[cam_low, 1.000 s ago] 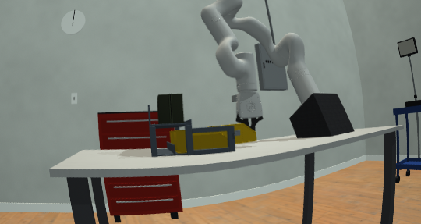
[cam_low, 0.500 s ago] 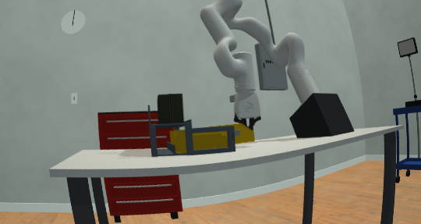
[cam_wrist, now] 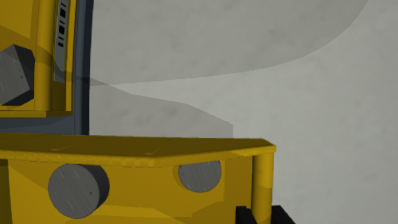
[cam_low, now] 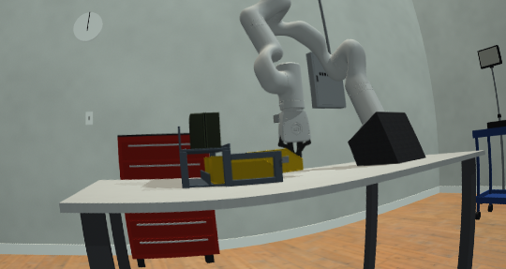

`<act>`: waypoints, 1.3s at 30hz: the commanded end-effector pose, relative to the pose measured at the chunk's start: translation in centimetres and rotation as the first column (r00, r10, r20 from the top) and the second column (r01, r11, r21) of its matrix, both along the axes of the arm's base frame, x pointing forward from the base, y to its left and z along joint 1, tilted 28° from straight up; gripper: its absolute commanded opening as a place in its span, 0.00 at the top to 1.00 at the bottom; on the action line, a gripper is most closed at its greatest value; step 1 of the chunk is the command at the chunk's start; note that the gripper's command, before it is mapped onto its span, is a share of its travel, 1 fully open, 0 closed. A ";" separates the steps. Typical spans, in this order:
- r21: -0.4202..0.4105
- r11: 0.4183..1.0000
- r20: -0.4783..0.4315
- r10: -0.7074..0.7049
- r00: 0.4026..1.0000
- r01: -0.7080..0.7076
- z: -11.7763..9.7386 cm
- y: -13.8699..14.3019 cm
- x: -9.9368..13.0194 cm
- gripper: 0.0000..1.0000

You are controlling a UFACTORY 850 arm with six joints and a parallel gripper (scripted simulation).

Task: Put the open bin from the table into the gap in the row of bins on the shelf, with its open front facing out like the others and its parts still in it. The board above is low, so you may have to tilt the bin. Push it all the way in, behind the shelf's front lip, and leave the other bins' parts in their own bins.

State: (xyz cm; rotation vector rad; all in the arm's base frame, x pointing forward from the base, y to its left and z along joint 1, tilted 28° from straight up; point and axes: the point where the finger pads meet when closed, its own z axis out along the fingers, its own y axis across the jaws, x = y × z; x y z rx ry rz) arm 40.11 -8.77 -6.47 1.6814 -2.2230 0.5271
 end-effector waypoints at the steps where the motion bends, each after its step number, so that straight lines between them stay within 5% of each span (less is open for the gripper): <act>1: 0.000 1.000 0.001 0.000 1.000 0.000 0.0 0.0 0.1 1.00; 39: 0.000 1.000 0.001 0.000 1.000 0.000 0.3 -0.7 2.8 1.00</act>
